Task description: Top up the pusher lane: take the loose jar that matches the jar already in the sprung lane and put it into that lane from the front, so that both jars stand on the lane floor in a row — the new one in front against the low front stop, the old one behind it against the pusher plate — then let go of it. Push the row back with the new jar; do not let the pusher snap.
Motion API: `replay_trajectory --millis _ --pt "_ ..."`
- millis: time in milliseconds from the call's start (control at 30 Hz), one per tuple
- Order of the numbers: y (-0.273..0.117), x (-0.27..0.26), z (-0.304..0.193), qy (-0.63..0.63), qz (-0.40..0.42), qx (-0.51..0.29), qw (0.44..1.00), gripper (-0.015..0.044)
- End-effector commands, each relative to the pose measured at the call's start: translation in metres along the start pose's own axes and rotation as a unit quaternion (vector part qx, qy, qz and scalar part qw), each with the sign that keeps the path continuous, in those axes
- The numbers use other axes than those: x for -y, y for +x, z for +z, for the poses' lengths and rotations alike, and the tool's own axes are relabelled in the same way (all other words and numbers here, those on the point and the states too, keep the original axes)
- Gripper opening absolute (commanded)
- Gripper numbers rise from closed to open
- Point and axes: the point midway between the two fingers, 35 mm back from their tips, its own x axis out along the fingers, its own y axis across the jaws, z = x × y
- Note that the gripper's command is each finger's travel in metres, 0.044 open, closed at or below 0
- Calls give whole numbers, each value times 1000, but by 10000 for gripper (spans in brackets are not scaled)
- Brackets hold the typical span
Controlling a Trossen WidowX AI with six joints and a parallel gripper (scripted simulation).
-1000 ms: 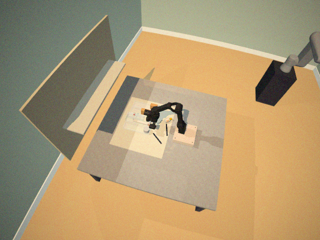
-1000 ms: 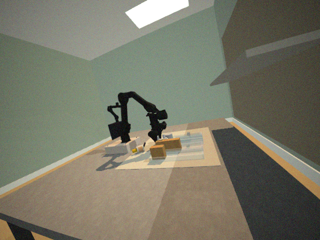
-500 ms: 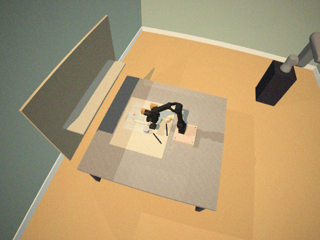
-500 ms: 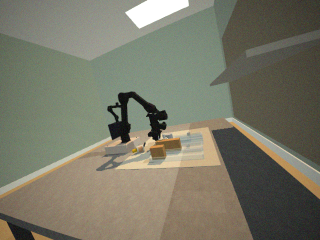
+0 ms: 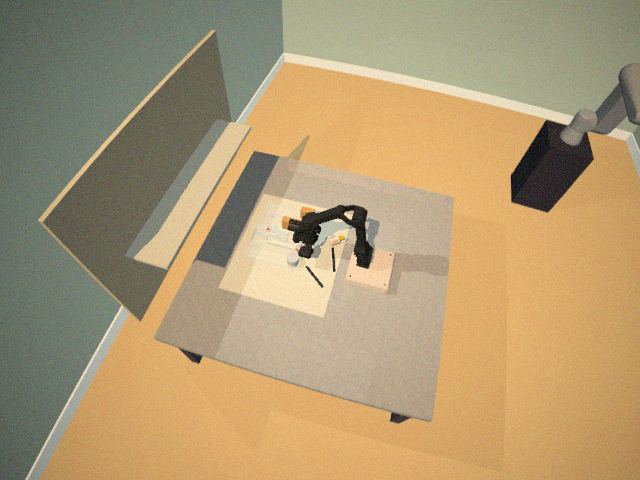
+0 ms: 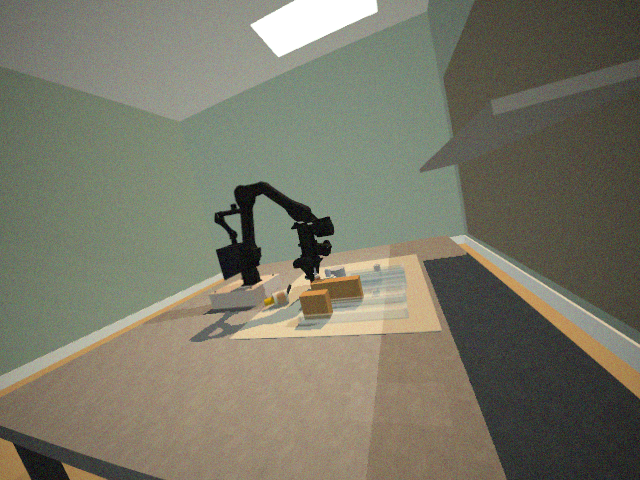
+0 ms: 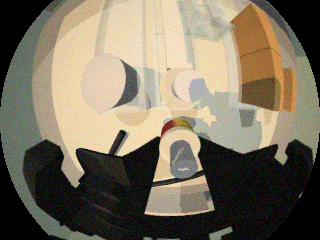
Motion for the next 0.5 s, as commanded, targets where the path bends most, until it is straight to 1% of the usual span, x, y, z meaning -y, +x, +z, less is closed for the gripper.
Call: replay_trajectory --millis 0,67,467 --pt "5 -7 -11 14 8 -27 1000 0" --pt "8 -10 -18 20 13 -44 999 0" --pt "-60 -5 7 -7 12 -4 1000 0"
